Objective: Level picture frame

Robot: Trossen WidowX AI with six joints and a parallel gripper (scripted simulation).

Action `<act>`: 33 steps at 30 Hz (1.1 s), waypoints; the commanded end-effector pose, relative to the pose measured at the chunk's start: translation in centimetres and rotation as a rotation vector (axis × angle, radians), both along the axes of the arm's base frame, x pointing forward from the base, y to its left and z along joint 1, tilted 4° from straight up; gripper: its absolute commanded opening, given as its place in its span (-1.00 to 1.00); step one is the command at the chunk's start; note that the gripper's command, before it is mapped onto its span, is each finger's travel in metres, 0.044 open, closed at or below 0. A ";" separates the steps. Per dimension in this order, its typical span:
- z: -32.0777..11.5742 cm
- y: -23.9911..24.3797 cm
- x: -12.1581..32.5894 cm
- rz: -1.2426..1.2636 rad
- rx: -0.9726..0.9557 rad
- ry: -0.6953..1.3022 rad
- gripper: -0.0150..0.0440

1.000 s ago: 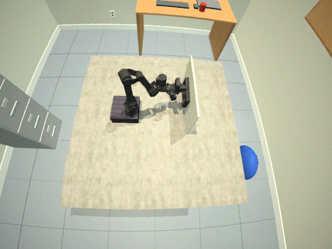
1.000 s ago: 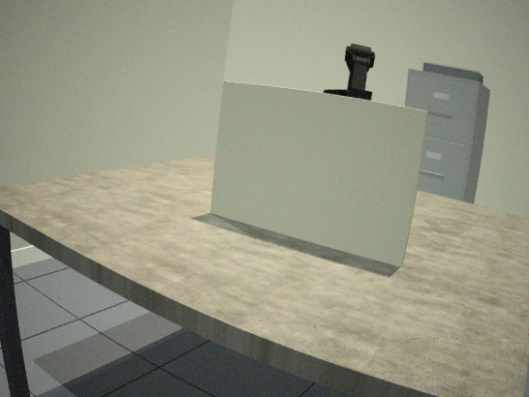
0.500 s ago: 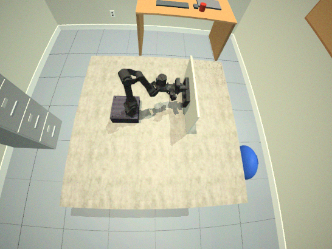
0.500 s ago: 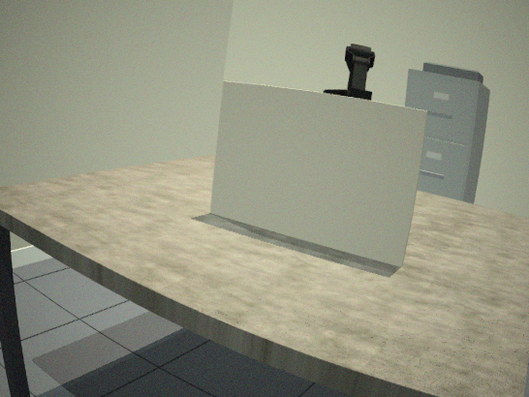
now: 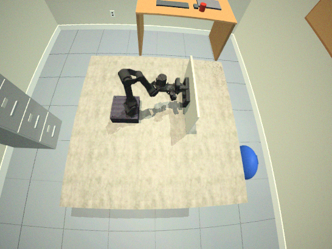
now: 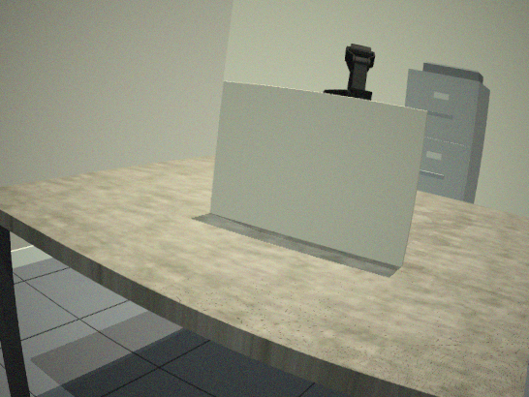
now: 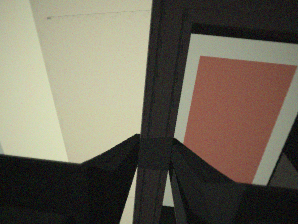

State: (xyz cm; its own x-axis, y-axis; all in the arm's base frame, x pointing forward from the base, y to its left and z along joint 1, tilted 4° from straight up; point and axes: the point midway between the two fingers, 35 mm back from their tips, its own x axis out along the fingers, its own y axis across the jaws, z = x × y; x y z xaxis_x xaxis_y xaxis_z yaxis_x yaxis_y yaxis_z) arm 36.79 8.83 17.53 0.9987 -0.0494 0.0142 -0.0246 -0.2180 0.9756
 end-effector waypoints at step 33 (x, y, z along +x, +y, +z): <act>0.3 0.6 0.0 0.003 0.009 -0.009 -0.49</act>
